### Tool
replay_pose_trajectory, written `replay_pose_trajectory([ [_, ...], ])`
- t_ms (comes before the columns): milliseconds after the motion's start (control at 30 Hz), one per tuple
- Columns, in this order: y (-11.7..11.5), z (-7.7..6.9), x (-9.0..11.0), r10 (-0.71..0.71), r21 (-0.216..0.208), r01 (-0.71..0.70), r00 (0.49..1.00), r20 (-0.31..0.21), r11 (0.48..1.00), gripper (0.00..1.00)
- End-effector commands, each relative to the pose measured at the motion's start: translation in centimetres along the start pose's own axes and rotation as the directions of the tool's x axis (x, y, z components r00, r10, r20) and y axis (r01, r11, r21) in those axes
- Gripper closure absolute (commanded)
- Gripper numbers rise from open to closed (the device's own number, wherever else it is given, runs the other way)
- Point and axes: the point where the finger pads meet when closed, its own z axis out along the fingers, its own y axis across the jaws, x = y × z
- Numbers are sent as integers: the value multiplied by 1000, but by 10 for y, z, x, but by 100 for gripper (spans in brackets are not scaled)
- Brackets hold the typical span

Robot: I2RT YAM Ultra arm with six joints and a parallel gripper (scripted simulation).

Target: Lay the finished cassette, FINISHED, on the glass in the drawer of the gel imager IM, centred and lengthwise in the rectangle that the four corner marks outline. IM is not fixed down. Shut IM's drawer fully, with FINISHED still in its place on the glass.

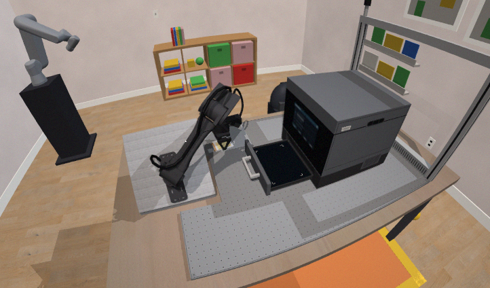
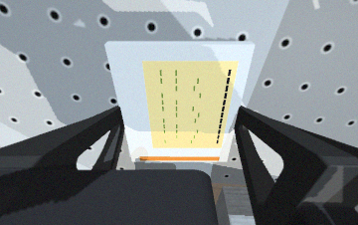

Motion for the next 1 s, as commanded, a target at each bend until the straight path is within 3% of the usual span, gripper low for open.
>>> replay_pose_trajectory([
  [0,2,-4,-2,-1,-7,1,1000,11,1000,100],
  [367,2,-4,-2,-1,-7,1,1000,11,1000,100],
  [400,-2,-8,2,-13,1,13,1000,6,1000,100],
  [500,5,-22,-9,13,-29,-12,1000,27,1000,100],
  [967,5,-38,-8,12,-27,-11,999,29,1000,100],
])
